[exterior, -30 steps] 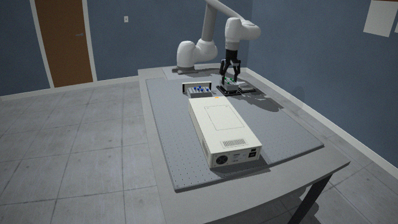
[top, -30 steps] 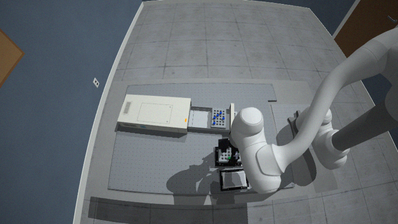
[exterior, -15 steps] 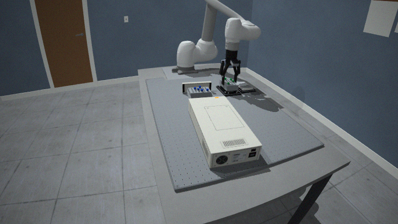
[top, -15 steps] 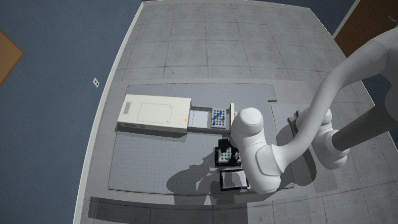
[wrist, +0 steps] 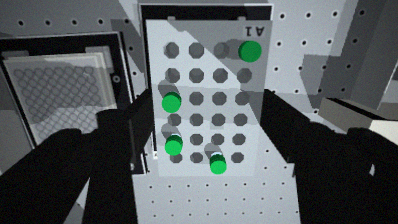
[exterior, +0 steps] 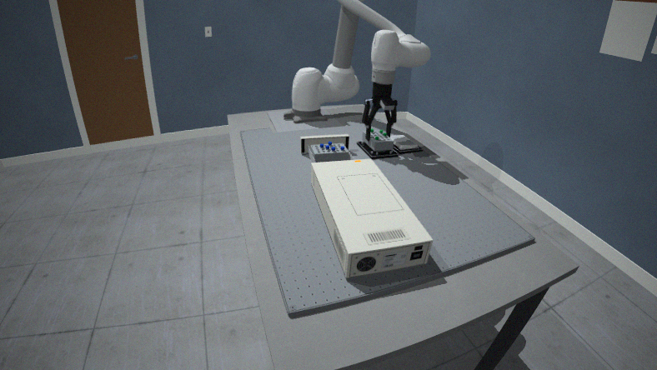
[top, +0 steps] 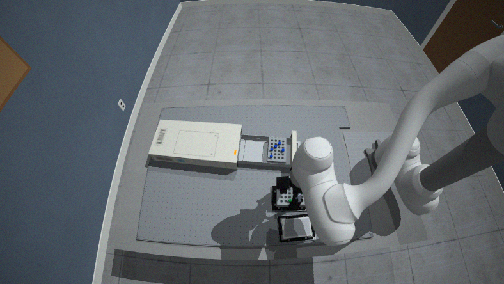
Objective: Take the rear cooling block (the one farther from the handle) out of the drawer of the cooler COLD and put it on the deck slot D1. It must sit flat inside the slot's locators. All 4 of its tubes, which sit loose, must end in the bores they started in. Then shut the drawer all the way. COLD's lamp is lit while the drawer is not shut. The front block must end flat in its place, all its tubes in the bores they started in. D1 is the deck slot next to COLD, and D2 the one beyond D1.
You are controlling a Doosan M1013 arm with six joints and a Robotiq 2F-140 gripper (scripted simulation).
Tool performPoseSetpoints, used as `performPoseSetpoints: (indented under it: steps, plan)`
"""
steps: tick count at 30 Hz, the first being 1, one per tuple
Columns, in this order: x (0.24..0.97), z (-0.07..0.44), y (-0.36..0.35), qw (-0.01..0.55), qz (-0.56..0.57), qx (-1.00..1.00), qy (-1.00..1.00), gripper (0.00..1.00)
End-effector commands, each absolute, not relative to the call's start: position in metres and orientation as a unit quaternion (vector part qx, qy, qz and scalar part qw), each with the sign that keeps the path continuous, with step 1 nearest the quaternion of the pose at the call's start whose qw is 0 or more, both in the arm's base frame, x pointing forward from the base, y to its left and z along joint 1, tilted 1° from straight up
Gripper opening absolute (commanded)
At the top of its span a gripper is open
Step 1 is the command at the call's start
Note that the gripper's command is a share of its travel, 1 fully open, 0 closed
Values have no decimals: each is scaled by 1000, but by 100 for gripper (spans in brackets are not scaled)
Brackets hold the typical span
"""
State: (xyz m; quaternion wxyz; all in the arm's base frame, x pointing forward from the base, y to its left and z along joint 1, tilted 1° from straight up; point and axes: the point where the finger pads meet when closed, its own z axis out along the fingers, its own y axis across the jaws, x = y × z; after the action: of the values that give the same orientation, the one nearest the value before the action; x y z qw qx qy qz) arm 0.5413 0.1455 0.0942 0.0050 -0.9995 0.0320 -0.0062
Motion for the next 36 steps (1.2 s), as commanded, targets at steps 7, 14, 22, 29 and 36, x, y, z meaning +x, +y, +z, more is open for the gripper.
performPoseSetpoints:
  steps: [7,14,22,29,36]
  plan:
    - [542,94,146,5,-7,-999,32,10]
    - [542,93,146,5,-7,-999,32,10]
    - [542,91,146,5,-7,-999,32,10]
    - [542,90,146,5,-7,-999,32,10]
    - [542,89,146,5,-7,-999,32,10]
